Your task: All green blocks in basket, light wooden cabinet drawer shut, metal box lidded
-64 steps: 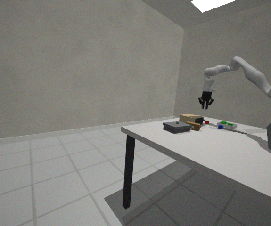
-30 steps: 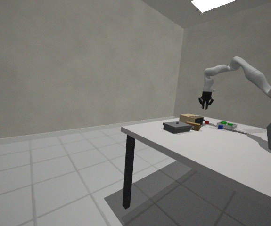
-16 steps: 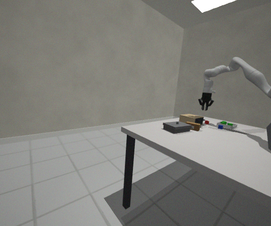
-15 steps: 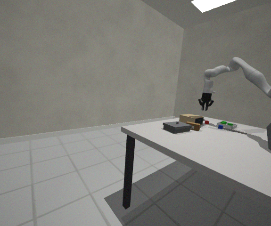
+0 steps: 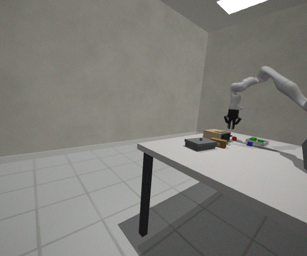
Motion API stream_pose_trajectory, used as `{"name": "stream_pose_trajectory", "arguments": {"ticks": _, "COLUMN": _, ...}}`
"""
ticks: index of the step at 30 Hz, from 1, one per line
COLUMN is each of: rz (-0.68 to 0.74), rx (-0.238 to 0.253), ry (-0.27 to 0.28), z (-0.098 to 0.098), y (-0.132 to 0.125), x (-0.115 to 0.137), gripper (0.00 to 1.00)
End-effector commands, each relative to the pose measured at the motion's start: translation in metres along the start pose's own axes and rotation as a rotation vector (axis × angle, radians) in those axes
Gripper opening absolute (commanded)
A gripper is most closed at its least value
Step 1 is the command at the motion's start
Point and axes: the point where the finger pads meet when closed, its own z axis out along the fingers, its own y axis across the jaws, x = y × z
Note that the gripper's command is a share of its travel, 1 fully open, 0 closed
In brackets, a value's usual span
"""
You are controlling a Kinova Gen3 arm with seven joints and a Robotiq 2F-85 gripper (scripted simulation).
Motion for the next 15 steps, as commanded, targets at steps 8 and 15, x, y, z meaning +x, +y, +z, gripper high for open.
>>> {"name": "stream_pose_trajectory", "arguments": {"ticks": 8, "rz": 0.002, "rx": 0.0, "ry": 0.005, "z": 0.029, "y": 0.0, "x": 0.001, "gripper": 0.3}}
{"name": "stream_pose_trajectory", "arguments": {"ticks": 15, "rz": 0.003, "rx": 0.001, "ry": 0.004, "z": 0.038, "y": -0.001, "x": 0.001, "gripper": 0.3}}
